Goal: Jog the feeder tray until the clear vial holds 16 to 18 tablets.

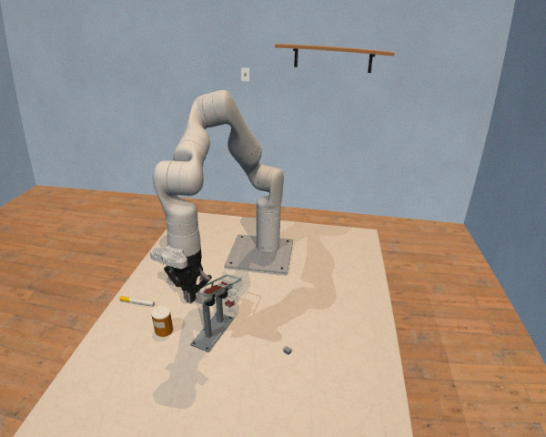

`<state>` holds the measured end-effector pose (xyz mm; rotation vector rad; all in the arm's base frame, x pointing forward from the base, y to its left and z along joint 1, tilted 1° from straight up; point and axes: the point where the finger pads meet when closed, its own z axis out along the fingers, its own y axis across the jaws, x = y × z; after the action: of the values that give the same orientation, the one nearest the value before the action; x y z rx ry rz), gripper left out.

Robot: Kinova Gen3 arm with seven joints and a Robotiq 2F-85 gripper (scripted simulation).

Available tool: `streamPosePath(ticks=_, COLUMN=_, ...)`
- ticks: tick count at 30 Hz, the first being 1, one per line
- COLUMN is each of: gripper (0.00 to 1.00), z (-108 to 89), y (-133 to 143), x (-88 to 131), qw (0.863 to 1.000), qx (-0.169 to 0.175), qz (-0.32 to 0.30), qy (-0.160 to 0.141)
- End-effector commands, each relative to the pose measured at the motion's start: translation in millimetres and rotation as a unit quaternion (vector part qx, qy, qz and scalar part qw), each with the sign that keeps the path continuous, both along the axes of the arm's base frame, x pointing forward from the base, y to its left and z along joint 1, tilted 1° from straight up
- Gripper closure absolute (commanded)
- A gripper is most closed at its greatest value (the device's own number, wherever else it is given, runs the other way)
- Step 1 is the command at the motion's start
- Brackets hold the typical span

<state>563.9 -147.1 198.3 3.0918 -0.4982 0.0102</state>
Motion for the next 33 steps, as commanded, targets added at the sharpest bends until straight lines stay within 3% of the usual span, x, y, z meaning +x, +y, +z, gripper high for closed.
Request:
streamPosePath(ticks=1, gripper=1.0, z=0.2, y=1, x=-4, qw=1.0, qx=0.0, qz=0.0, qy=-0.001)
streamPosePath(ticks=8, gripper=1.0, z=-6.8, y=6, x=-20, qw=1.0, qx=0.0, qz=0.0, qy=-0.001)
streamPosePath(ticks=18, gripper=1.0, z=-7.4, y=7, x=-22, qw=1.0, qx=0.0, qz=0.0, qy=-0.001)
streamPosePath(ticks=33, gripper=1.0, z=2.1, y=-1, x=1, qw=1.0, qx=0.0, qz=0.0, qy=-0.001)
